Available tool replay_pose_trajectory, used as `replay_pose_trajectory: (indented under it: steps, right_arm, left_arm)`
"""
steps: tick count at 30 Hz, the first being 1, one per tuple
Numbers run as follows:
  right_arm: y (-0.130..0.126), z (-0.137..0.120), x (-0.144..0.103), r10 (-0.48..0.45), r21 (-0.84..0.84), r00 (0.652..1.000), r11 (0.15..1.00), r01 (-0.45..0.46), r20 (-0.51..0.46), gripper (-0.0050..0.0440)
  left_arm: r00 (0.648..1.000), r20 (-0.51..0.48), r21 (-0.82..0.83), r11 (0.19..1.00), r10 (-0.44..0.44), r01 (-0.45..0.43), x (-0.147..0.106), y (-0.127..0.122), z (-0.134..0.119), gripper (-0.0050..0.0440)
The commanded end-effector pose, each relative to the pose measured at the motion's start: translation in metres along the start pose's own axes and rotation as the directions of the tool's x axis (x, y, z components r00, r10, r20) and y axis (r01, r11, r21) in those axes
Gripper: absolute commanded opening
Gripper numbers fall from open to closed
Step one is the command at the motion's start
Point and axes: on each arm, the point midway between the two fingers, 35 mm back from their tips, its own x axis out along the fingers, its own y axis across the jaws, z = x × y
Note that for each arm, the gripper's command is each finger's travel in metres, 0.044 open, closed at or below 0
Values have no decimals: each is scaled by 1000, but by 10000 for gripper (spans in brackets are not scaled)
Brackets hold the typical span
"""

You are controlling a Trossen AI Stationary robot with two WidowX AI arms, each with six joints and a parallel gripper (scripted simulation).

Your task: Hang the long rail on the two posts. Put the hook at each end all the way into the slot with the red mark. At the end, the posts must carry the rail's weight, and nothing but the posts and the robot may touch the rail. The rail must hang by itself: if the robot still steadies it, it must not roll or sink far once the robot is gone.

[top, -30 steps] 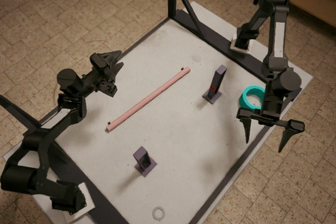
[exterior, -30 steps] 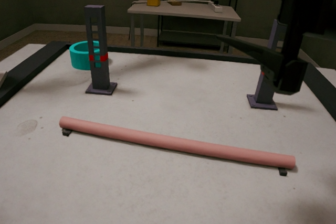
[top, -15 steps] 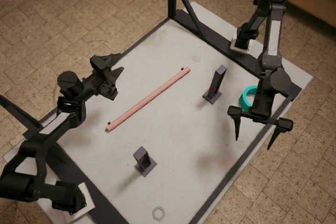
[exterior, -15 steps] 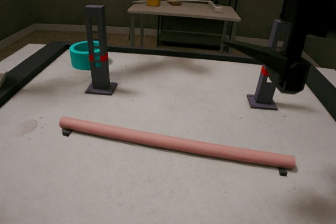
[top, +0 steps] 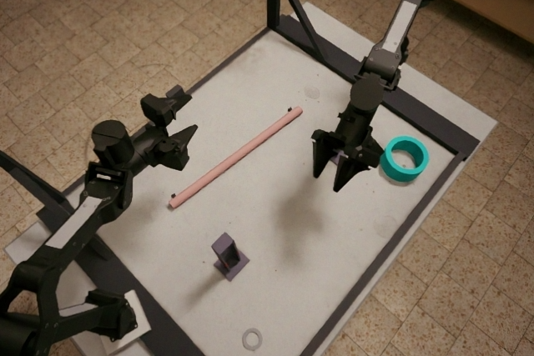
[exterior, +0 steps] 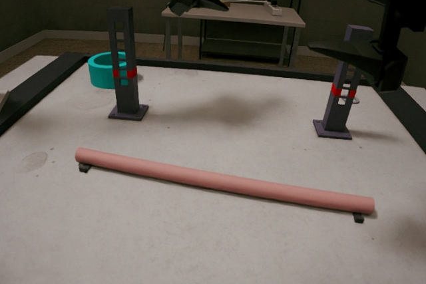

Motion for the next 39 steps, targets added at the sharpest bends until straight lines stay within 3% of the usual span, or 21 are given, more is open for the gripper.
replay_pose_trajectory:
  steps: [1,7,10,13,21,24,26,30,34,39]
  right_arm:
    - [16,8,-9,-6,-42,1000,999,5,-18,440]
    - [12,17,-18,-76,-142,996,987,69,-42,440]
    - [11,19,-19,-87,-159,995,984,79,-45,440]
    - [9,24,-24,-128,-216,990,970,114,-55,440]
    - [4,36,-38,-234,-361,970,912,195,-69,440]
    - [1,42,-44,-276,-416,959,881,223,-70,440]
    - [1,42,-44,-276,-416,959,881,223,-70,440]
    - [-5,49,-50,-359,-518,931,810,276,-64,440]
    - [-8,57,-60,-425,-603,904,735,311,-51,440]
    - [-17,70,-72,-535,-731,845,578,363,-4,440]
  left_arm:
    - [1000,-14,207,978,21,-18,-29,12,-37,440]
    - [992,8,539,835,124,-108,-54,60,-67,440]
    - [991,9,587,801,135,-114,-59,66,-72,440]
    - [981,40,740,653,192,-158,-74,94,-79,440]
    - [953,173,944,234,249,-232,-108,127,-79,440]
    - [935,240,963,55,260,-262,-119,138,-72,440]
    - [935,240,963,55,260,-262,-119,138,-72,440]
    - [903,341,930,-234,260,-284,-139,152,-60,440]
    - [876,417,845,-460,244,-274,-155,160,-51,440]
    - [840,502,670,-707,206,-227,-176,166,-38,440]
